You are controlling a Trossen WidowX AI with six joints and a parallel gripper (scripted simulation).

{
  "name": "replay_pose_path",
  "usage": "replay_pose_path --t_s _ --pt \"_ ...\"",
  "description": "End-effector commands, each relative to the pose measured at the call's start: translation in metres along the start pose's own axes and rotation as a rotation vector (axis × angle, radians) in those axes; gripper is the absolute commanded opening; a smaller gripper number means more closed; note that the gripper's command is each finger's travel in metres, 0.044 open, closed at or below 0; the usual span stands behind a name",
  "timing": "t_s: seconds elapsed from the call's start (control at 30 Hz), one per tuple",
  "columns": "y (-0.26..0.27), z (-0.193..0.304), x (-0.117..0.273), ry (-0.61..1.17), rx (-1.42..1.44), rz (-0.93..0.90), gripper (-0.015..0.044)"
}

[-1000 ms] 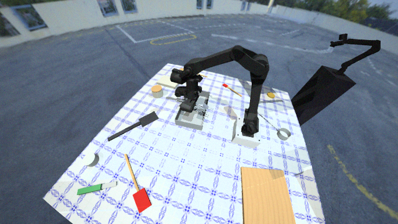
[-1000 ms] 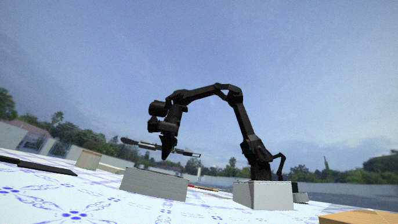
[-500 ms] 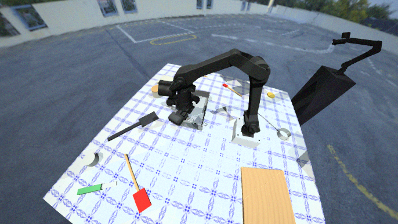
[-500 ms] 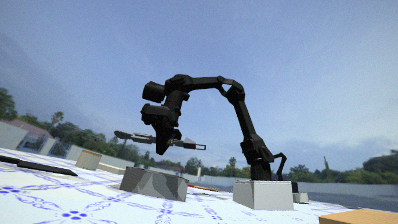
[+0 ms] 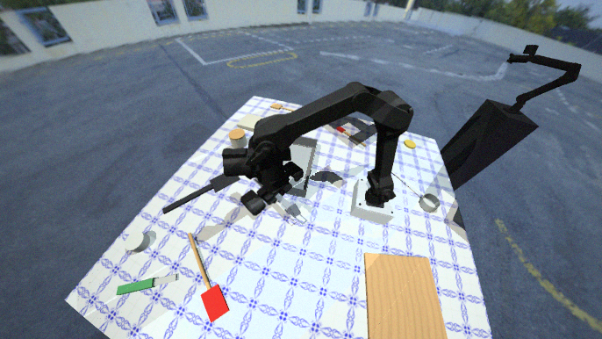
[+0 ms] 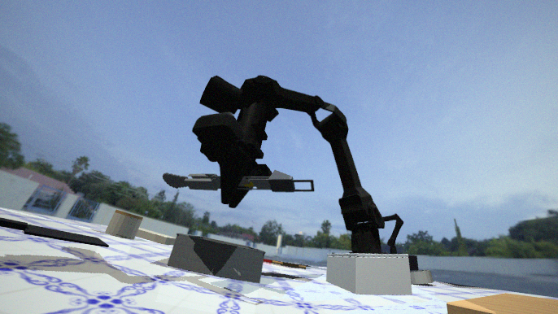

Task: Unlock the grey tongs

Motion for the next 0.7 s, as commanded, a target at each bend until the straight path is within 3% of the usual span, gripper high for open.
replay_pose_path --t_s 0.0,0.67 --pt "0.013 0.015 0.004 -0.006 -0.046 -0.007 -0.0150" --pt "0.060 0.123 0.013 0.002 -0.385 -0.008 -0.0150"
Point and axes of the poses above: the point midway between the two fingers, 35 mm back from their tips, its own x axis back along the fingers, its own y axis across the jaws, z = x × y, the point moved 1 cm from there along x, back along the fingers, and after that the axes turned 9 degrees about -x, right-handed, at the moved point
